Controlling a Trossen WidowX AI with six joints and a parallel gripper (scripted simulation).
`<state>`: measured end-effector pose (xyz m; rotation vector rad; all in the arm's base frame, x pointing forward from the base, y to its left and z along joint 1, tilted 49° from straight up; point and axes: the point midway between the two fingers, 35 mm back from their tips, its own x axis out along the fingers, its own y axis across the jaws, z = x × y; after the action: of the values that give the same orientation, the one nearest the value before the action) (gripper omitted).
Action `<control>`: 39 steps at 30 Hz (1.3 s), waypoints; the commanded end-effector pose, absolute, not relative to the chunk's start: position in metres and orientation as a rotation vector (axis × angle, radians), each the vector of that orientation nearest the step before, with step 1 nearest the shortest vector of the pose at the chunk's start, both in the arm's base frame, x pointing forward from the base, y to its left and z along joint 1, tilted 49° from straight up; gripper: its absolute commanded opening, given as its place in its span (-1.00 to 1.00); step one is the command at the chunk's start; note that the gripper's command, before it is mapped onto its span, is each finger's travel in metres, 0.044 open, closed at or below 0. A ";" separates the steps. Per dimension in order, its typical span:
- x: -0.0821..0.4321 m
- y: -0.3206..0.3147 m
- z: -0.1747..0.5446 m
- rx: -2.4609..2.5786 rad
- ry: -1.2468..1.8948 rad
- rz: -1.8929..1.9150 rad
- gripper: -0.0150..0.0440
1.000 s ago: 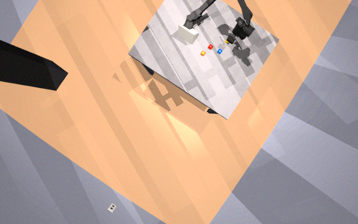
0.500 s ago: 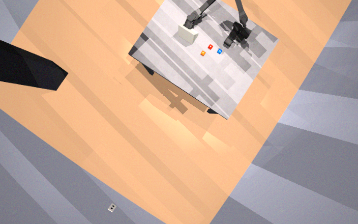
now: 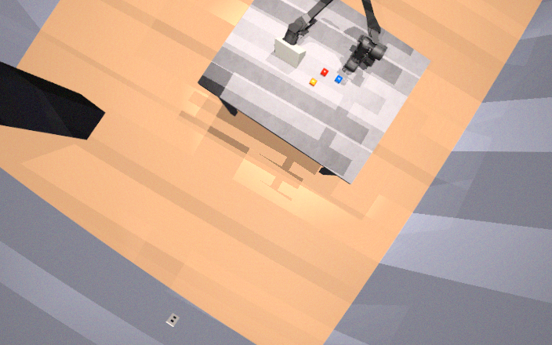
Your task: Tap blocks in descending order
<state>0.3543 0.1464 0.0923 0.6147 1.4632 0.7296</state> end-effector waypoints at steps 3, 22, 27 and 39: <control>0.353 0.154 0.085 0.623 1.469 0.728 -0.42; 0.355 0.127 0.107 0.621 1.470 0.726 -0.42; 0.357 0.075 0.151 0.620 1.471 0.724 -0.42; 0.355 -0.004 0.063 0.616 1.473 0.720 -0.42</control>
<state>0.3633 0.0246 0.1019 0.5928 1.4446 0.7268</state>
